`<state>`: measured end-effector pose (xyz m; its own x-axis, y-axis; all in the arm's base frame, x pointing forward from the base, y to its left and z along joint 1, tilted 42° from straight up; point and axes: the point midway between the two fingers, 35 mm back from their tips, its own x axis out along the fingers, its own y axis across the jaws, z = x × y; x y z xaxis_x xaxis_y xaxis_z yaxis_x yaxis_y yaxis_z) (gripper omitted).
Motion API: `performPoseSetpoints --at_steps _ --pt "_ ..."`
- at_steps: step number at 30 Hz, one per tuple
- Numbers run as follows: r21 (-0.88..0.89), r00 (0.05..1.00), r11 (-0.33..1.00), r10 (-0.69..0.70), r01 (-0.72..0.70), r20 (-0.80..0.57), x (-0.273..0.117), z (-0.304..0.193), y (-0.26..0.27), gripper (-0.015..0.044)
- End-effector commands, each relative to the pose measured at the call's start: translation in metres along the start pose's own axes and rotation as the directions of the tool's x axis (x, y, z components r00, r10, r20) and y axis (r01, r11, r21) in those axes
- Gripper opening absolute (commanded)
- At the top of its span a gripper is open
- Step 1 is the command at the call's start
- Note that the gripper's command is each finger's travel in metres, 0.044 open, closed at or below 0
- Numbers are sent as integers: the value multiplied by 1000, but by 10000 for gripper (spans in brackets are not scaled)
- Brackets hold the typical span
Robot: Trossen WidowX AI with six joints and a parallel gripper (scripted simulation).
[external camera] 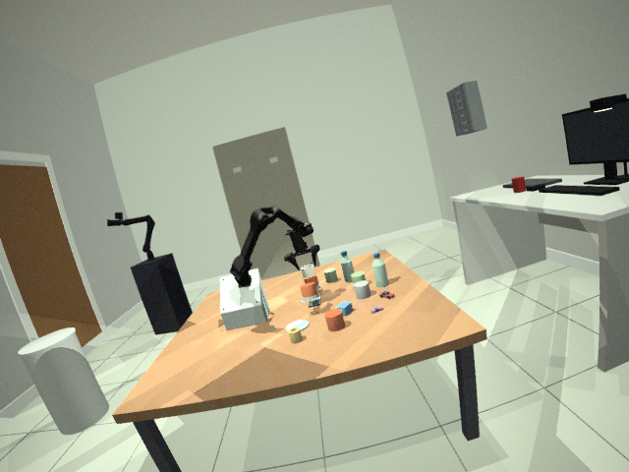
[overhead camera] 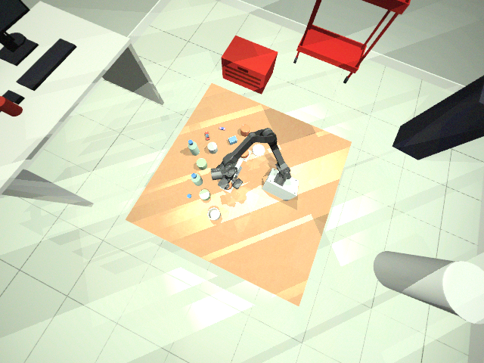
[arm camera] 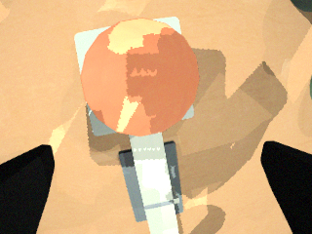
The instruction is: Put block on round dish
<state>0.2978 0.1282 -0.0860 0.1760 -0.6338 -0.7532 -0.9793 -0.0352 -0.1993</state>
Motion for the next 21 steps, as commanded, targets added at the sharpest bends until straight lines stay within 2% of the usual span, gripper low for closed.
performPoseSetpoints --at_steps 1,4,21 --pt "-117 998 991 66 -67 -13 21 10 0 440" --pt "-159 996 983 87 -88 -15 28 13 0 440" --pt "-159 996 983 87 -88 -16 47 13 1 440"
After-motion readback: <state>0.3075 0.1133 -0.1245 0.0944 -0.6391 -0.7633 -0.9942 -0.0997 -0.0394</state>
